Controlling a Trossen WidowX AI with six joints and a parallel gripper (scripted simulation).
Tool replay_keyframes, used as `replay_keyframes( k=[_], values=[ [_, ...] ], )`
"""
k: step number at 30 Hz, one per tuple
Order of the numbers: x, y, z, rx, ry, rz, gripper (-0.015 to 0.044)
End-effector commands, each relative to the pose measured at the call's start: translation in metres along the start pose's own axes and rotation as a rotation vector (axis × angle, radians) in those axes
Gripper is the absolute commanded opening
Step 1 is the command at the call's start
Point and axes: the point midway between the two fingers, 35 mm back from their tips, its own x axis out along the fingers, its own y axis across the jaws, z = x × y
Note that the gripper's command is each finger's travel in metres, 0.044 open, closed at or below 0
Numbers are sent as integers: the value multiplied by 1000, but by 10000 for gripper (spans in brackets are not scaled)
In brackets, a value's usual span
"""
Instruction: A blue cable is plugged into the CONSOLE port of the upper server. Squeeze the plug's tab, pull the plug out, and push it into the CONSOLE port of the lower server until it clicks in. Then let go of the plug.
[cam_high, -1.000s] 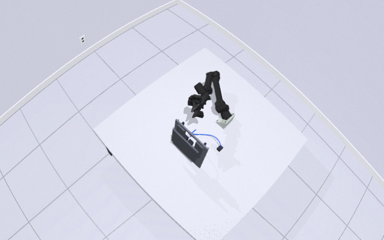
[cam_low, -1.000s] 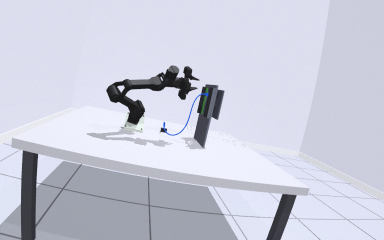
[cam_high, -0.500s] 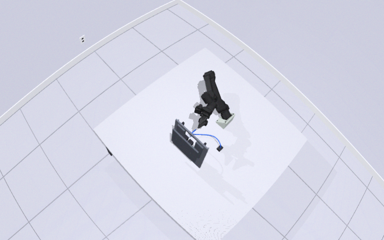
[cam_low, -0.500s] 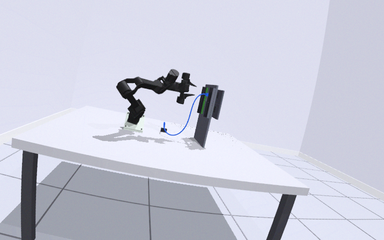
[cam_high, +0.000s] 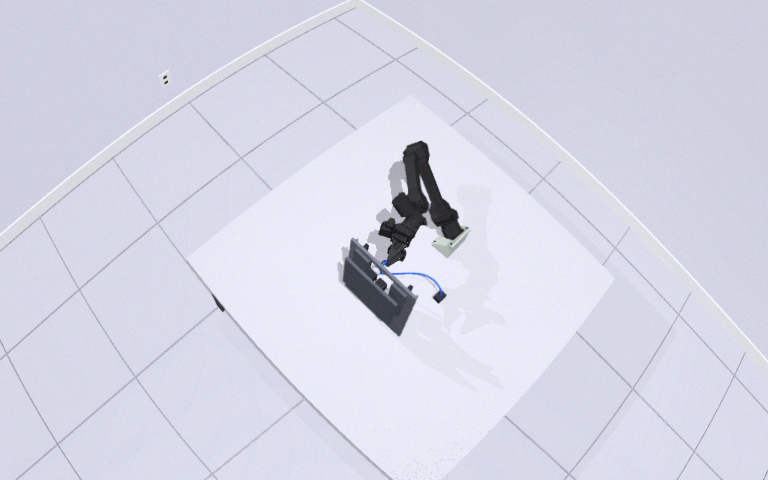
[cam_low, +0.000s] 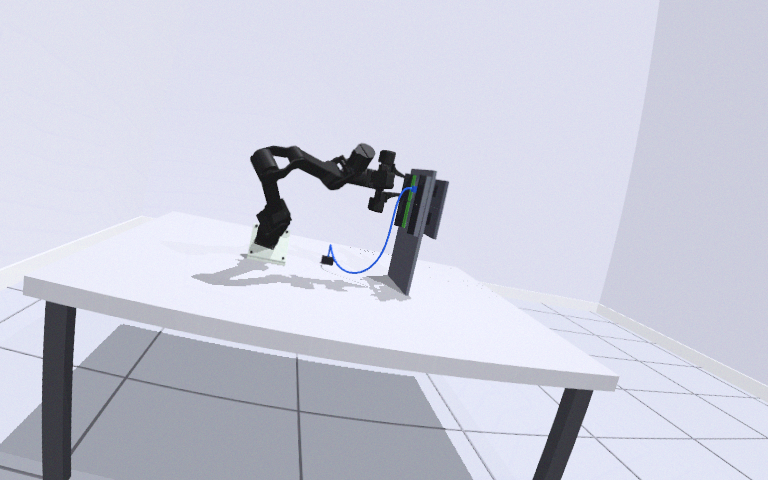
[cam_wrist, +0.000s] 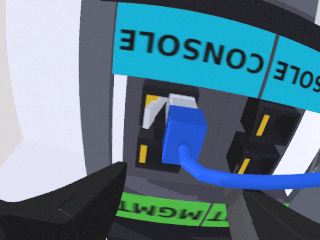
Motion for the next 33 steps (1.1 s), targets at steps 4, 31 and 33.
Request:
replay_keyframes(
  k=[4, 31, 33],
  values=[
    [11, 3, 5, -3, -4, 5, 239],
    [53, 2, 17, -3, -6, 8, 239],
    [55, 2, 18, -3, -7, 8, 239]
  ],
)
